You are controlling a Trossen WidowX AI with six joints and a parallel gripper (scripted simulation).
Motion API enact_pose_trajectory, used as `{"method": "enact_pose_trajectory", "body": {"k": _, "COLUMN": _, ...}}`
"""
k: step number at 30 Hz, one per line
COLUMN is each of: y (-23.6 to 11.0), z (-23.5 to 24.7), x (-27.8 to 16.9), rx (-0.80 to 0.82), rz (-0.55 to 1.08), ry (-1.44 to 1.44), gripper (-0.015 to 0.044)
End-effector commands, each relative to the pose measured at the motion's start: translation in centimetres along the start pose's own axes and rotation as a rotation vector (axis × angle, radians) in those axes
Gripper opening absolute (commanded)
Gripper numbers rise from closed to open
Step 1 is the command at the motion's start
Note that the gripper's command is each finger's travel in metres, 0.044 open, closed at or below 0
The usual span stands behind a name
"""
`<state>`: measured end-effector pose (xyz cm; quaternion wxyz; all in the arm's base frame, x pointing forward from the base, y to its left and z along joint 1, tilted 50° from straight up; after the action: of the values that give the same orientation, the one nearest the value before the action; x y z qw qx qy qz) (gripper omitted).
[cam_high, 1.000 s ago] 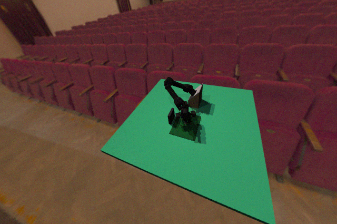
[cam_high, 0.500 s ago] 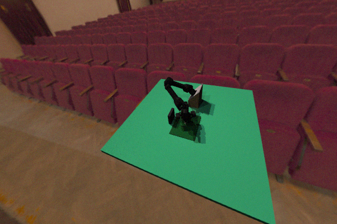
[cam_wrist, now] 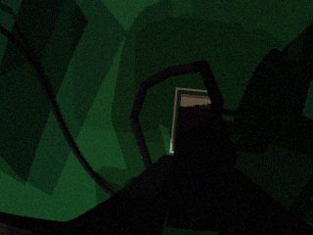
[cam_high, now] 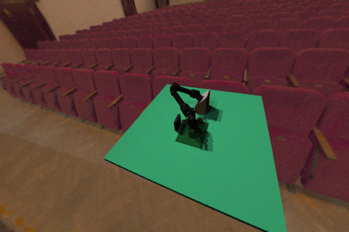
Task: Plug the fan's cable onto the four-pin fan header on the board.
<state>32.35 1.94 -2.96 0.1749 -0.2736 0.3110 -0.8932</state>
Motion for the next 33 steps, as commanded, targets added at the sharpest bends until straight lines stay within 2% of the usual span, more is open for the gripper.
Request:
{"method": "enact_pose_trajectory", "body": {"k": 1, "y": 0.2, "z": 0.1, "x": 0.0, "rx": 0.005, "rz": -0.001, "ry": -0.002, "gripper": 0.0}}
{"method": "enact_pose_trajectory", "body": {"k": 26, "y": 1.8, "z": 0.1, "x": 0.0, "rx": 0.006, "rz": -0.002, "ry": -0.002, "gripper": 0.0}}
{"method": "enact_pose_trajectory", "body": {"k": 33, "y": 1.4, "z": 0.0, "x": 0.0, "rx": 0.005, "rz": 0.001, "ry": -0.002, "gripper": 0.0184}}
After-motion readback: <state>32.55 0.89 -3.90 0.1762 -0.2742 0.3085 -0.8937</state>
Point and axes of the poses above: the point midway between the two fingers, 35 mm back from their tips, its own y axis out along the fingers, its own z axis across the jaws, x = y × z, the point moved 3 cm from there along -y, back along the fingers, and after that the axes turned 3 degrees about -y, right-handed, at the moved point
